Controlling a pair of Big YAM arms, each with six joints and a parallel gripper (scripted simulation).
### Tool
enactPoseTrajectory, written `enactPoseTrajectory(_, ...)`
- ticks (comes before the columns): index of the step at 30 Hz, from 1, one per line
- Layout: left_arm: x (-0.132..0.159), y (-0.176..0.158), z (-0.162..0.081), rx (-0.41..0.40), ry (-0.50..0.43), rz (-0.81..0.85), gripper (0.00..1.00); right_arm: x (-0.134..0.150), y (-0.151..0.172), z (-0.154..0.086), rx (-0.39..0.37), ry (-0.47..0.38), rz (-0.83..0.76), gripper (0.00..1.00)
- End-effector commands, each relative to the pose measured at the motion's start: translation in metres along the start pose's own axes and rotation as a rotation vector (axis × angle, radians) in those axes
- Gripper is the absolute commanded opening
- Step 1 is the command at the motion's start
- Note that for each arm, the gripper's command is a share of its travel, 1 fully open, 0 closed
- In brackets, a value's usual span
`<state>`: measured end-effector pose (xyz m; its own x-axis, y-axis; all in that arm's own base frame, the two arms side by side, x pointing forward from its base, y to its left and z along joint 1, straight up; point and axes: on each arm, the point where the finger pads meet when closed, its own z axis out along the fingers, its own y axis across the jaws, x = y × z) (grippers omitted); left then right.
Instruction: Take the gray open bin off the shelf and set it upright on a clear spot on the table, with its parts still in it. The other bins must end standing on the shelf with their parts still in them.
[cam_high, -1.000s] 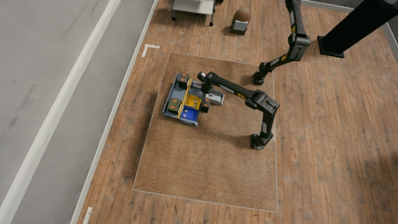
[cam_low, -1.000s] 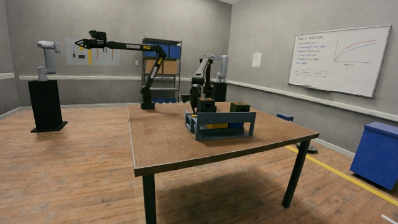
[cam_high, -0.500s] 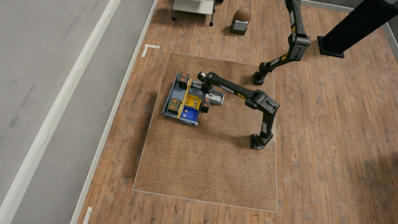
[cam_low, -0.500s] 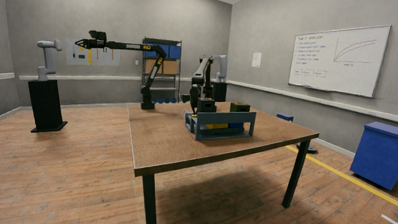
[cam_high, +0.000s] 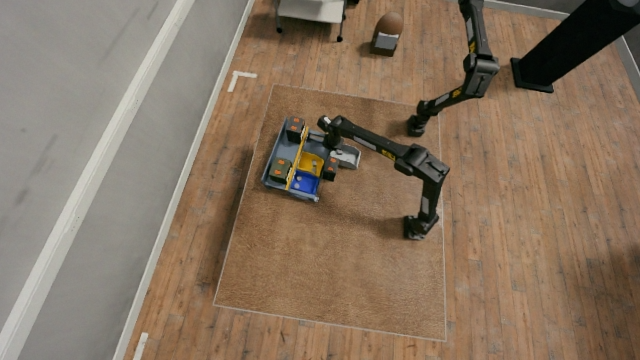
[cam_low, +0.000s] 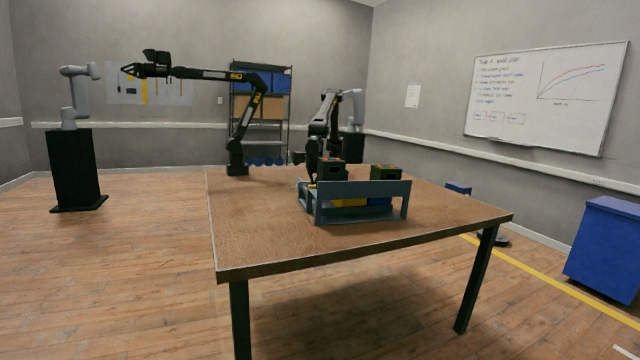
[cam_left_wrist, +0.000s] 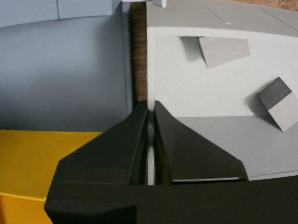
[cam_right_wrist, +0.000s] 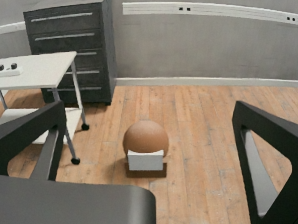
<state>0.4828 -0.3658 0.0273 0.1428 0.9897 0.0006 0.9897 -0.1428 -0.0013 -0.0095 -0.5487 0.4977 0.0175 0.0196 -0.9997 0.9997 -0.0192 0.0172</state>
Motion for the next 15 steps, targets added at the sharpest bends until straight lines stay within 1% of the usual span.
enactPoseTrajectory(1, -0.014, 0.013, -0.008, -0.033, -0.019, 0.010, 0.00, -0.003, -0.004, -0.004, 0.006, -0.020, -0.017, 1.00)
enactPoseTrajectory(3, -0.013, 0.012, -0.010, -0.034, -0.020, 0.010, 0.00, -0.003, -0.004, -0.004, 0.006, -0.020, -0.017, 1.00)
enactPoseTrajectory(15, -0.010, 0.006, 0.003, -0.016, -0.010, 0.010, 0.00, -0.003, -0.004, -0.004, 0.006, -0.020, -0.017, 1.00)
